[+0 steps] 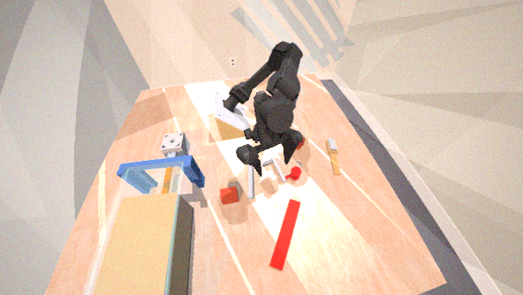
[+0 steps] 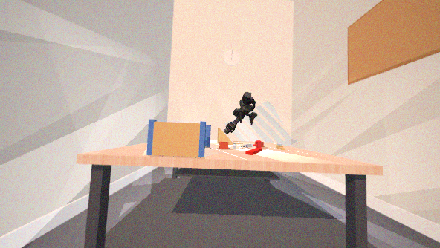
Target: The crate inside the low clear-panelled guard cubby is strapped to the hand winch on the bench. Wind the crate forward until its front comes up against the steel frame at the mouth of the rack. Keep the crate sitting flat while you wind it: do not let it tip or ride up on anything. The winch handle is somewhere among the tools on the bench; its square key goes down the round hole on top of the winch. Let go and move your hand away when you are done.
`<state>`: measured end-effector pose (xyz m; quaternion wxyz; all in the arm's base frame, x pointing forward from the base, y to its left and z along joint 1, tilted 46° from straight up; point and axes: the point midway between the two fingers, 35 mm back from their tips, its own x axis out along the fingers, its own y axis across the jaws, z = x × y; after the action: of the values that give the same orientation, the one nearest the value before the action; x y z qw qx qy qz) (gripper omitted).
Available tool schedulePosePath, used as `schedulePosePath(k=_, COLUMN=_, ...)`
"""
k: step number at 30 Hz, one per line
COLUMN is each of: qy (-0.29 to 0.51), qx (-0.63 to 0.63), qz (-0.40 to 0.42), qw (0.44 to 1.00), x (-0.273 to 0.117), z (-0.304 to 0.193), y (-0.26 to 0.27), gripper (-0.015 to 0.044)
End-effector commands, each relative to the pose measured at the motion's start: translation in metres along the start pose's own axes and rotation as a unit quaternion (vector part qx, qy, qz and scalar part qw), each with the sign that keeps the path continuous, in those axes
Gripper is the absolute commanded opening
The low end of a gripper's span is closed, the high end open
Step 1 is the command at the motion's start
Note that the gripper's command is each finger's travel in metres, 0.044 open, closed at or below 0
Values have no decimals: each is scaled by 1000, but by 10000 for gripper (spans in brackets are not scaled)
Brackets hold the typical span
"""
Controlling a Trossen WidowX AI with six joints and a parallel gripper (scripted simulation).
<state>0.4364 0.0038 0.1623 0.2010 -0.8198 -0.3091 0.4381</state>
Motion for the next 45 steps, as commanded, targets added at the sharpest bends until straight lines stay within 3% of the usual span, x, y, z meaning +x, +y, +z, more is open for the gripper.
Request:
schedulePosePath(k=1, qy=-103, qx=52, qz=-24, qw=993, x=43, z=41, y=-36, gripper=440)
schedulePosePath(k=7, qy=-221, qx=96, qz=-33, qw=970, x=75, z=91, y=-78, gripper=440)
schedulePosePath(k=41, qy=-232, qx=89, qz=-46, qw=968, x=126, z=120, y=-93, gripper=440)
schedulePosePath(k=45, qy=-230, qx=87, qz=-44, qw=968, x=123, z=118, y=-93, gripper=335)
